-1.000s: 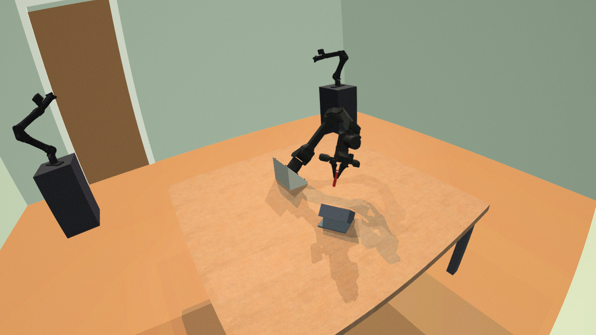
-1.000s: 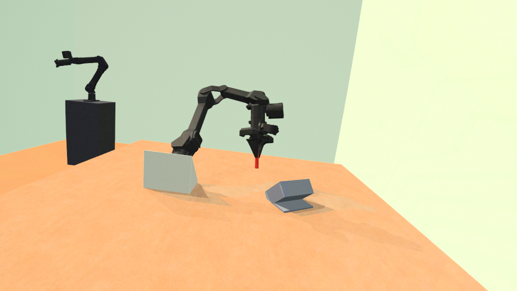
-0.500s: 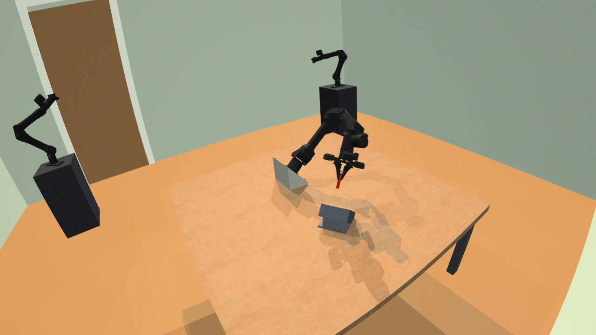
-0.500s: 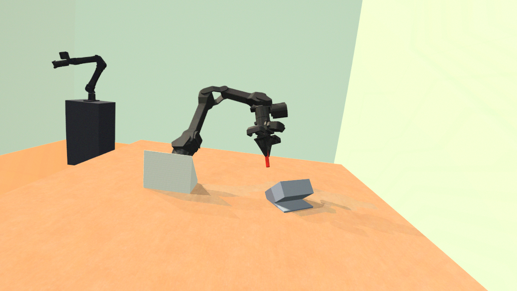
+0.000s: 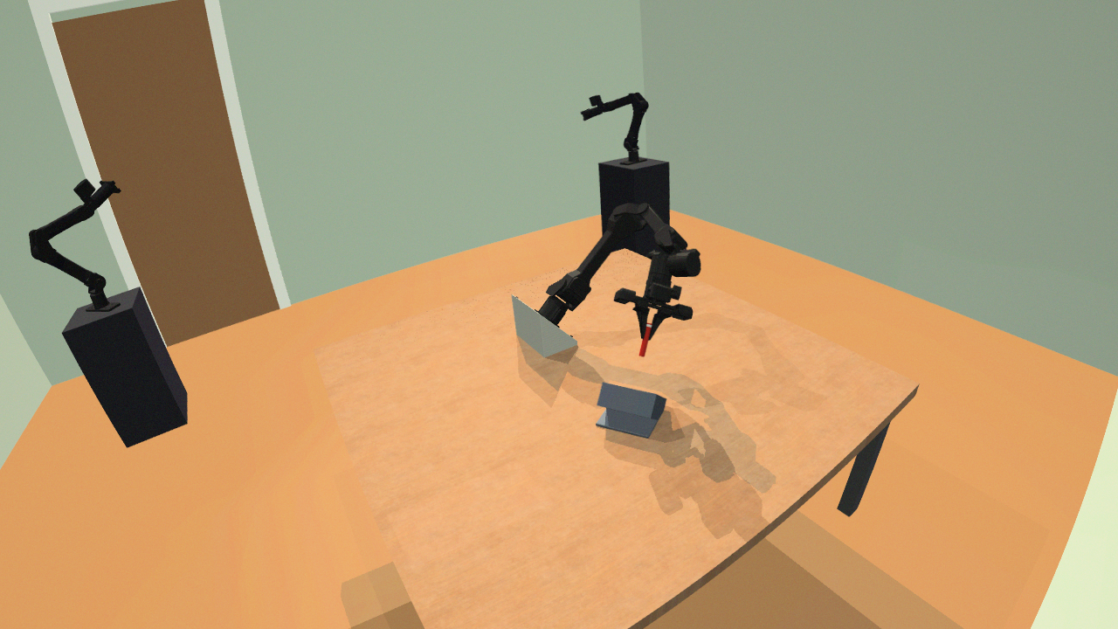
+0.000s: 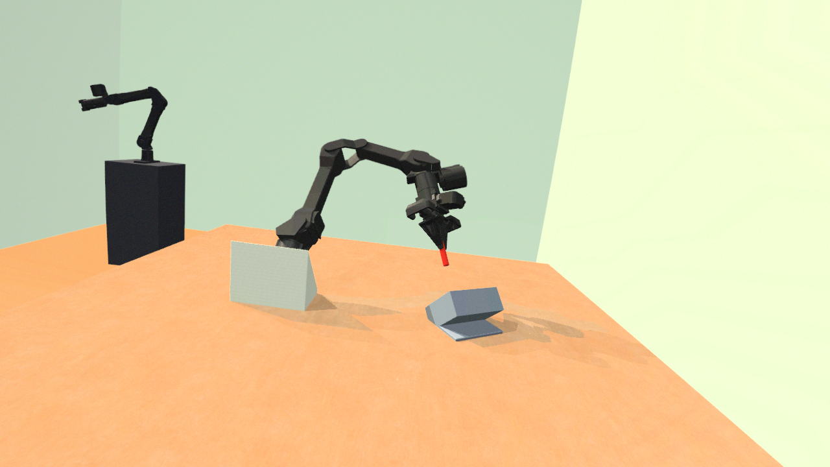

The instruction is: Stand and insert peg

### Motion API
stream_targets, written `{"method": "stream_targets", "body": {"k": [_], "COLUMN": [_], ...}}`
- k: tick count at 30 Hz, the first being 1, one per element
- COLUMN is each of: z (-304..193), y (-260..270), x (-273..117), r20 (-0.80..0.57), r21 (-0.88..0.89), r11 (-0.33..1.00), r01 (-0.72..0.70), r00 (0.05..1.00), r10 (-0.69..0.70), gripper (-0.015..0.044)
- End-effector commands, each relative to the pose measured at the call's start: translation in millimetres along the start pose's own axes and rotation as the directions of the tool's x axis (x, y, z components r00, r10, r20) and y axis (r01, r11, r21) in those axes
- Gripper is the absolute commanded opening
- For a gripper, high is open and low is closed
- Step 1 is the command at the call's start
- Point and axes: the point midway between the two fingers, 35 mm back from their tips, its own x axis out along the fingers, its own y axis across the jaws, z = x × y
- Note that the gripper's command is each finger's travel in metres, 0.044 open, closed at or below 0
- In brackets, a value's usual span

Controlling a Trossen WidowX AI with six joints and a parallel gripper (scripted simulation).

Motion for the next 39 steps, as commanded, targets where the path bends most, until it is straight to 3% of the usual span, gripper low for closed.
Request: {"method": "stream_targets", "body": {"k": [1, 19, 39], "z": [2.0, 9.3, 10.4], "y": [0.1, 3.2, 4.5], "x": [8.1, 48.5, 66.6], "r20": [0.005, 0.037, 0.043], "r21": [0.005, 0.015, 0.008], "r11": [1.000, 1.000, 1.000], "r01": [0.006, 0.007, 0.006], "r00": [1.000, 0.999, 0.999], "r10": [-0.006, -0.007, -0.006], "gripper": [0.0000, 0.0000, 0.0000]}}
